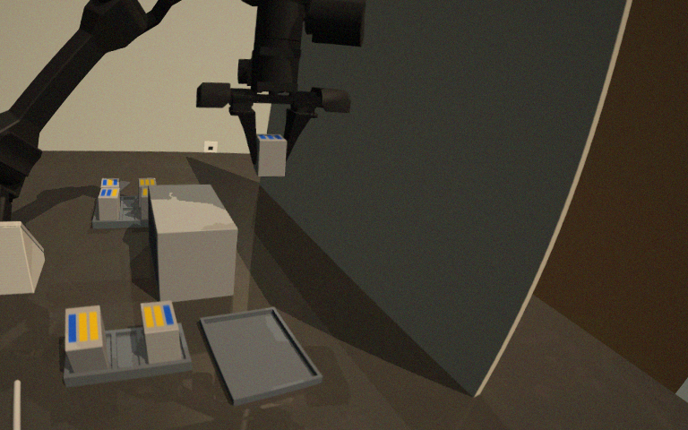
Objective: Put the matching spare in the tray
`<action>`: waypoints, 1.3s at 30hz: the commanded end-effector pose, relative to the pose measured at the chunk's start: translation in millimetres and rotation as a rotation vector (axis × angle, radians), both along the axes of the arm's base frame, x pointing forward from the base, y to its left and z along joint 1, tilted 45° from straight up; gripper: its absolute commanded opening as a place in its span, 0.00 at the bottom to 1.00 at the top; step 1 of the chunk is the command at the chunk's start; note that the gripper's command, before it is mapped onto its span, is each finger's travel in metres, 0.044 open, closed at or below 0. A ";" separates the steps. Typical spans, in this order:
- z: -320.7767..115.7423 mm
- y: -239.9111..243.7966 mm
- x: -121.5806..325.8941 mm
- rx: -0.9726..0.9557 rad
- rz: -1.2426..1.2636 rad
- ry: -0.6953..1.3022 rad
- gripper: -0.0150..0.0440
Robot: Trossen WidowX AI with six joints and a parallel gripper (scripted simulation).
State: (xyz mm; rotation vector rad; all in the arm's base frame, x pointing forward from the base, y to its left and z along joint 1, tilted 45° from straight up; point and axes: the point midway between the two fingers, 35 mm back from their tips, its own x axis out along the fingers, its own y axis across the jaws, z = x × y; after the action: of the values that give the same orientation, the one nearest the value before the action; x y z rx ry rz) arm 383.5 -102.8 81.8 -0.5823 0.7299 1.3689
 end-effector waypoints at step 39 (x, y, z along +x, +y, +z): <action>-128.8 -93.1 -37.6 0.047 0.133 -0.027 0.25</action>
State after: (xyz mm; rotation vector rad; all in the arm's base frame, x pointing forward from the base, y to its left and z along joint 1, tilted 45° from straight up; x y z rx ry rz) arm 345.8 -198.2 -45.2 -0.6239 0.6461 1.4923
